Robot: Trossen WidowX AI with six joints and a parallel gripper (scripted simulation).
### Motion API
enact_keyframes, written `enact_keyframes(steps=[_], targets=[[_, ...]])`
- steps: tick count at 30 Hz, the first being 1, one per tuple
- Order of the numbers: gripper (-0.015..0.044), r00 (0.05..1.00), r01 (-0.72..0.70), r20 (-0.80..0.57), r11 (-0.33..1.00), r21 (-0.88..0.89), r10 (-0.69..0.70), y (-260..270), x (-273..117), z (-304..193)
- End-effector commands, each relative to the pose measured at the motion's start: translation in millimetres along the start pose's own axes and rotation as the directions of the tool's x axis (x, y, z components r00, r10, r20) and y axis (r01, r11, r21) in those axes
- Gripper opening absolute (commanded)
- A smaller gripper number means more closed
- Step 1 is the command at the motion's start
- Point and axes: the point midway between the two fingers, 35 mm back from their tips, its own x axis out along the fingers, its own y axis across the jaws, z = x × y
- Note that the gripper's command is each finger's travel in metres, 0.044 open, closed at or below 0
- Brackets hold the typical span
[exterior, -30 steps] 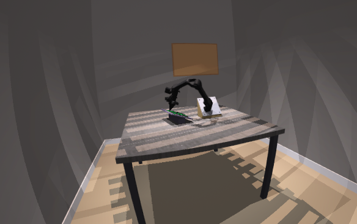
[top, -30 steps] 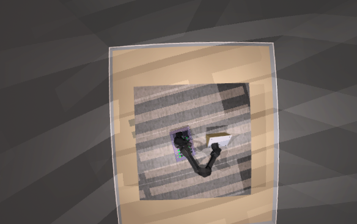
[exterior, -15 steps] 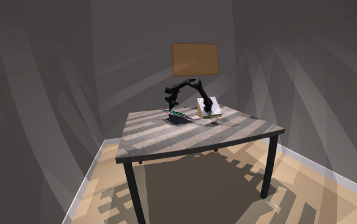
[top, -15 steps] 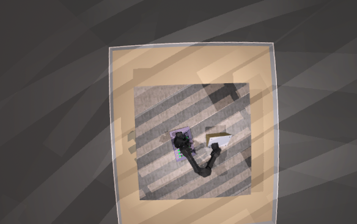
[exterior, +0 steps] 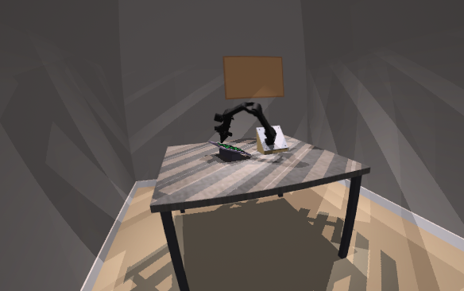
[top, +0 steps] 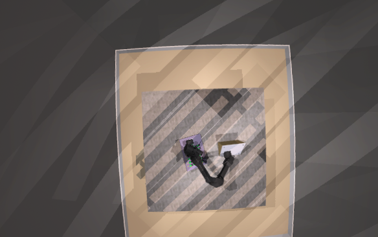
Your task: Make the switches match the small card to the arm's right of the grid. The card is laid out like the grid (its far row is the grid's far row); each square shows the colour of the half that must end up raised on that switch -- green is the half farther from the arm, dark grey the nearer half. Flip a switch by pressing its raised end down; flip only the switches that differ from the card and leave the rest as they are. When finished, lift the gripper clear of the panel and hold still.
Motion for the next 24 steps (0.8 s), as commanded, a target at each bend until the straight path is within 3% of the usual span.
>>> enact_keyframes(steps=[1,3,8,19,24], targets=[[0.0,1.0,0.012,-0.004,1.0,-0.002,-0.012,-3.8,-36.2,3.1],[0.0,1.0,0.008,-0.013,1.0,-0.001,-0.008,-2.3,-58.1,2.7],[0.0,1.0,0.008,-0.014,1.0,-0.001,-0.008,0.1,-60.9,2.8],[0.0,1.0,0.003,-0.016,1.0,0.005,-0.002,122.4,-60.1,-15.9],[0.0,1.0,0.002,-0.018,1.0,0.005,-0.001,129.1,-56.8,-18.7]])
